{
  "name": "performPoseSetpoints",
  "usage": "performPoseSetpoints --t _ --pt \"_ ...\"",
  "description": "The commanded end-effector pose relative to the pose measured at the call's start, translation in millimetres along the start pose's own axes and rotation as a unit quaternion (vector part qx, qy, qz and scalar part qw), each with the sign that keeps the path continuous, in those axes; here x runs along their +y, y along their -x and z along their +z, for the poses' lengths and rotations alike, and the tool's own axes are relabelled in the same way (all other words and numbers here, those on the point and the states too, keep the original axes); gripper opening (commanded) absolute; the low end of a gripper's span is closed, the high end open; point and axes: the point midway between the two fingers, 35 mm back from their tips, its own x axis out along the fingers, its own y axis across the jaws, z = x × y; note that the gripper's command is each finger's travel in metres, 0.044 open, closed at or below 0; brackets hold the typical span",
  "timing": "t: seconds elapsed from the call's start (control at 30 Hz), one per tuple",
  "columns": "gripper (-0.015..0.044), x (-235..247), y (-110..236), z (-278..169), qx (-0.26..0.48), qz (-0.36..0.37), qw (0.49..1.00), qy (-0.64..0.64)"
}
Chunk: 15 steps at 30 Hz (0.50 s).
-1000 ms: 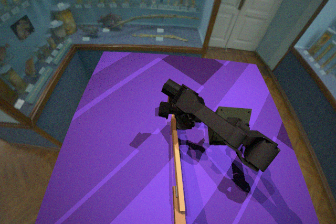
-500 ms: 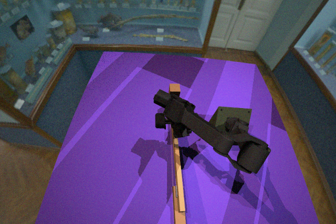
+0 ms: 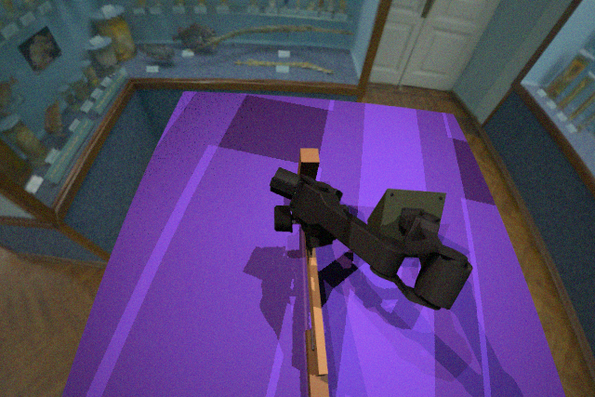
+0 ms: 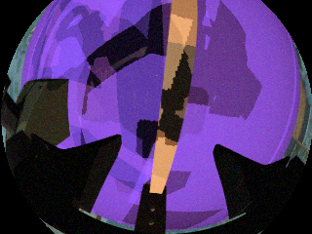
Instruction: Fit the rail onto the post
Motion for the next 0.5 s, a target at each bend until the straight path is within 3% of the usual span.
performPoseSetpoints --t 0.0,0.47 --pt "0.044 1 -10 -1 -0.004 0.002 1.0 -0.006" --pt "0.044 3 -32 1 -0.006 0.002 1.0 -0.007"
